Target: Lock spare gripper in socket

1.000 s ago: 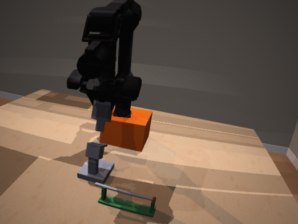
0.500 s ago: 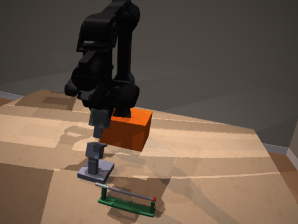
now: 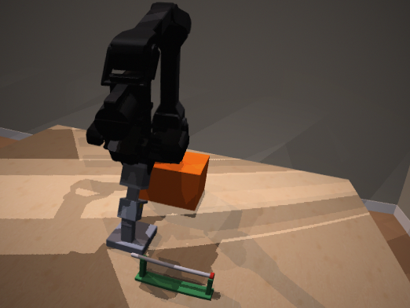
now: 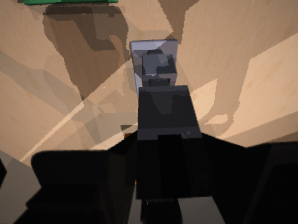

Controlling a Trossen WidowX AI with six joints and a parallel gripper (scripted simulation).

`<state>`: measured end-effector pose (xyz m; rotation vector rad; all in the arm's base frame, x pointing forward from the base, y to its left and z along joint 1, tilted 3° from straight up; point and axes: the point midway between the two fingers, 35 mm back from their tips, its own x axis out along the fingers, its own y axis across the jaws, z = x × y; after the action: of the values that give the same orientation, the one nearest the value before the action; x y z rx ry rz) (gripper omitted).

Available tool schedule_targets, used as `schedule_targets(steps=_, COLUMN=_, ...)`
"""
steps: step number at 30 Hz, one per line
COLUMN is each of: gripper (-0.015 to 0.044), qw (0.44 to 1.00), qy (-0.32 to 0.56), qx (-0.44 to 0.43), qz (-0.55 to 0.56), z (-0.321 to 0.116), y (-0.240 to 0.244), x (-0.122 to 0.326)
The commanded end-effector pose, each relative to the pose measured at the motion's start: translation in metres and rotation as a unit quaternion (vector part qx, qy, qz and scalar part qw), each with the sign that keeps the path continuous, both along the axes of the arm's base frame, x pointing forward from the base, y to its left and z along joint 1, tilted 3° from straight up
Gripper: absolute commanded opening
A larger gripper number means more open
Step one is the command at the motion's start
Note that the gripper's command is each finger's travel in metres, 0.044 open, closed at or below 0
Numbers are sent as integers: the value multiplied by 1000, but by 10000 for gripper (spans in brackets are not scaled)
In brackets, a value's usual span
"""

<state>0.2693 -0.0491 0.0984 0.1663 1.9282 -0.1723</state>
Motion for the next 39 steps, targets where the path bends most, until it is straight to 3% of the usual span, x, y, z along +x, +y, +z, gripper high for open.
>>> schedule_targets(steps=1, gripper=0, qw=1000, qy=-3, qx=1, qz=-2, z=-4, y=0, x=2)
schedule_targets(steps=31, gripper=0, qw=1000, qy=-1, qx=0, qz=-2, z=-24, y=-3, x=9)
schedule_targets(steps=39, gripper=210, qw=1000, qy=-1, qx=0, qz=-2, z=-24, y=-3, x=9)
